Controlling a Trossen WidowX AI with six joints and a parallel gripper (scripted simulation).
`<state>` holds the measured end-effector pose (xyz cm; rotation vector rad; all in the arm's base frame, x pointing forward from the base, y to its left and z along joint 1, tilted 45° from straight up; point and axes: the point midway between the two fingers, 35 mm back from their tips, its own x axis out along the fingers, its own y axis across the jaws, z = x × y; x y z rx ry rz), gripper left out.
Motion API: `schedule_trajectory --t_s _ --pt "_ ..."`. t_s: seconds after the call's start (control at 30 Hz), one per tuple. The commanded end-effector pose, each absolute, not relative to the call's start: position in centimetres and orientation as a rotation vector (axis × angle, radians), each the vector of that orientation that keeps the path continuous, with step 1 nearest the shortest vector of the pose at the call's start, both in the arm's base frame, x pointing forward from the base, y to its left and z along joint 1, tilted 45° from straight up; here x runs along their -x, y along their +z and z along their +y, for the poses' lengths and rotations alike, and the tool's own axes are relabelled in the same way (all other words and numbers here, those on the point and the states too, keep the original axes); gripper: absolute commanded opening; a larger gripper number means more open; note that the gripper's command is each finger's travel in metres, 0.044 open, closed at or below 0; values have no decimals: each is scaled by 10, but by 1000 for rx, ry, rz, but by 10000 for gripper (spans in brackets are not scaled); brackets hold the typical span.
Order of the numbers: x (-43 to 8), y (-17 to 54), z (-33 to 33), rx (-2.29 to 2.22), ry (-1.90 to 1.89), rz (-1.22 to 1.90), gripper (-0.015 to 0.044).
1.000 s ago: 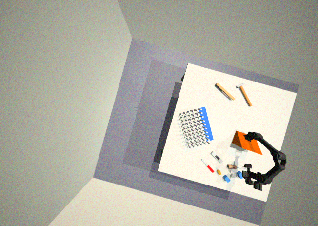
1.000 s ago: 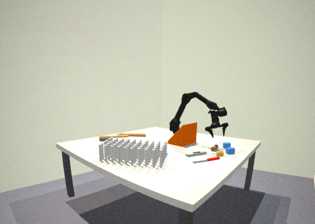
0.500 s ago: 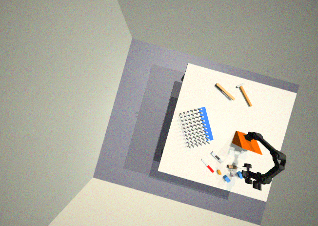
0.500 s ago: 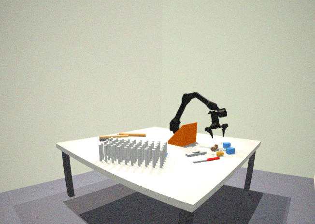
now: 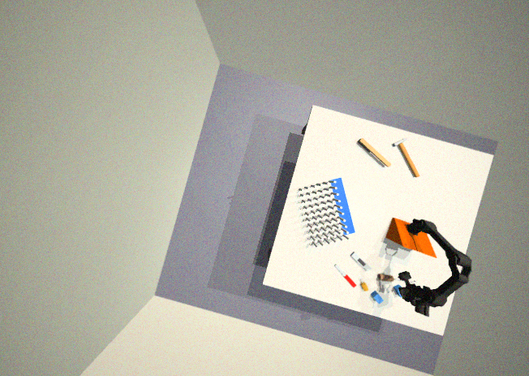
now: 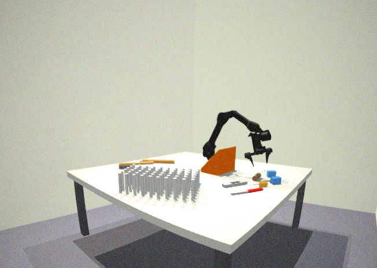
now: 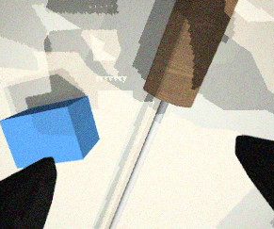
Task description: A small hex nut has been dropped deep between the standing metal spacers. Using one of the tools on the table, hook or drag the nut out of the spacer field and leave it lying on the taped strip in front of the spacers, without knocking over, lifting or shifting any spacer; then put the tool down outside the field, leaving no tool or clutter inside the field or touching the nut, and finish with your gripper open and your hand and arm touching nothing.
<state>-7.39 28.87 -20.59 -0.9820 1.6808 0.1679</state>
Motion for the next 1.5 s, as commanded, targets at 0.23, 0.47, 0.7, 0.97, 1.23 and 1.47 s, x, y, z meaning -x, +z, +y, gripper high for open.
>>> schedule_trajectory --t_s 0.23,0.47,0.7,0.97,1.23,1.47 --pt "43 -210 300 1632 1210 1759 440" --pt "33 -211 303 1754 1584 1682 440" --pt "23 -212 306 1832 1979 1536 440" --pt "12 -213 308 1861 2436 1268 440" --pt "2 -213 309 1828 2867 872 440" --pt "-5 -214 310 1755 3162 470 440"
